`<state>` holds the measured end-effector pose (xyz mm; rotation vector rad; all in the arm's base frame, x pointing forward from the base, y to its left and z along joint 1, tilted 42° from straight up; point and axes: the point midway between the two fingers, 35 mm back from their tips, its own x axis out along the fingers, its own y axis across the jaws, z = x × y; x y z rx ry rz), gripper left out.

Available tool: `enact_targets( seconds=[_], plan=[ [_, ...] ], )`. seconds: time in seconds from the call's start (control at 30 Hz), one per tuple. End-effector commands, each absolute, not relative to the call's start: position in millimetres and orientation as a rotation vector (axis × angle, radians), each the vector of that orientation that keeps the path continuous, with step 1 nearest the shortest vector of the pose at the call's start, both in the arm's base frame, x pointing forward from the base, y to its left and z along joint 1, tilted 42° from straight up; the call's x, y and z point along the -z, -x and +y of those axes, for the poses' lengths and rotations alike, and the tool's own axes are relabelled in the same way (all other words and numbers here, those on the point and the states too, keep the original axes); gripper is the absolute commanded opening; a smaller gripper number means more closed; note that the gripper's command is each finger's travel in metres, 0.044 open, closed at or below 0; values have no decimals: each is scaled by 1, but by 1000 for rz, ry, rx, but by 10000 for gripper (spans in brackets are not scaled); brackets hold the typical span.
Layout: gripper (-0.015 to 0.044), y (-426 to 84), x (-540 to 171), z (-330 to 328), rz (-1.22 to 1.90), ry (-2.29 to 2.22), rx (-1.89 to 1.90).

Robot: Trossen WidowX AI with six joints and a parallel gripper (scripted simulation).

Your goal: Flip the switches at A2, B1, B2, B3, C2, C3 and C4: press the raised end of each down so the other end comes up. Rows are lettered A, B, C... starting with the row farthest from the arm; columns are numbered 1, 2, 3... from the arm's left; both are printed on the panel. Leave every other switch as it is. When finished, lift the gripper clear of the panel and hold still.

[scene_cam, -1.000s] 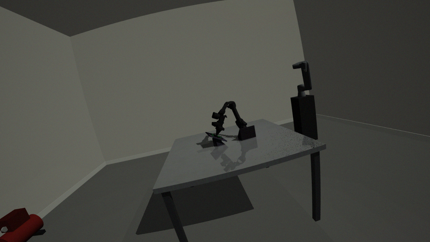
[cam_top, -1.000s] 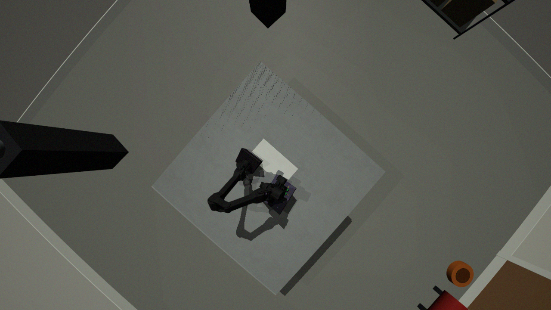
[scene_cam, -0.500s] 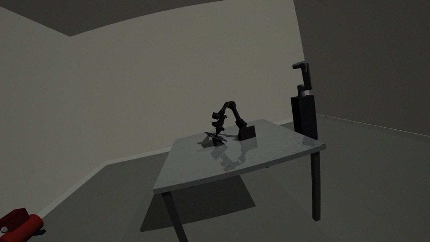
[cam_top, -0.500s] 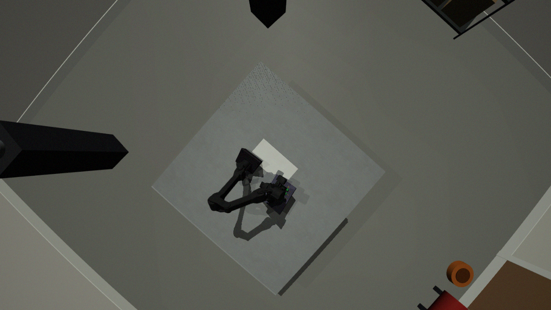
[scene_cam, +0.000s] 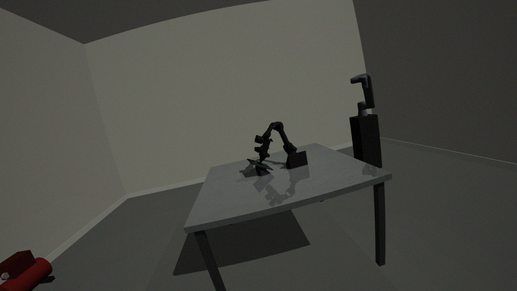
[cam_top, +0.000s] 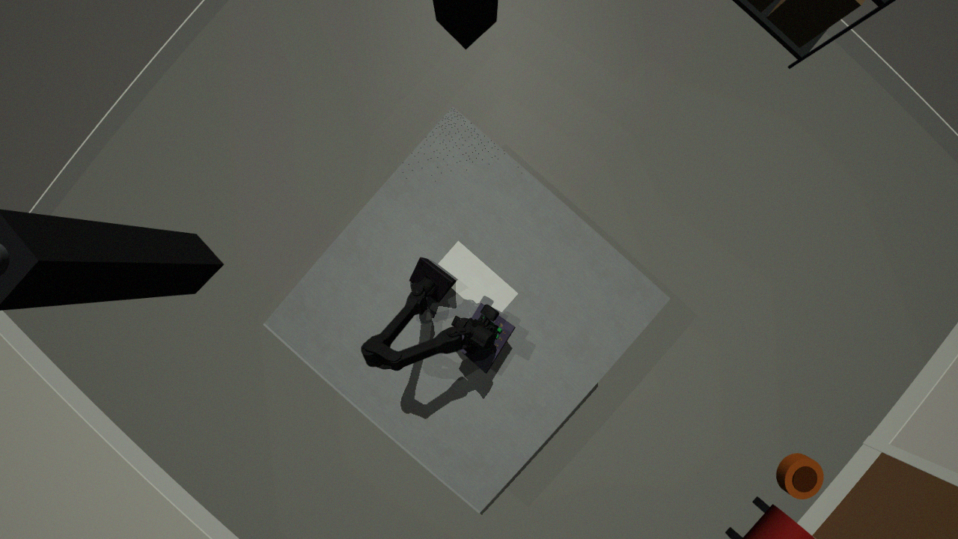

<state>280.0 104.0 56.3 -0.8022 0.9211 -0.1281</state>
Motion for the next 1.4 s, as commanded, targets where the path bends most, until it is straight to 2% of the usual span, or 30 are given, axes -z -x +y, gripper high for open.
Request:
enact_targets(
  seconds=[0.0,0.67,0.9,1.17,1.37],
  plan=[
    [0,-280,-55,104,927,803,122],
    [0,-282,-53,103,927,803,122],
    [0,-239,-95,129,906,803,109],
    [0,-246,-114,109,906,805,110],
    [0,-264,-97,98,924,805,120]
  ],
)
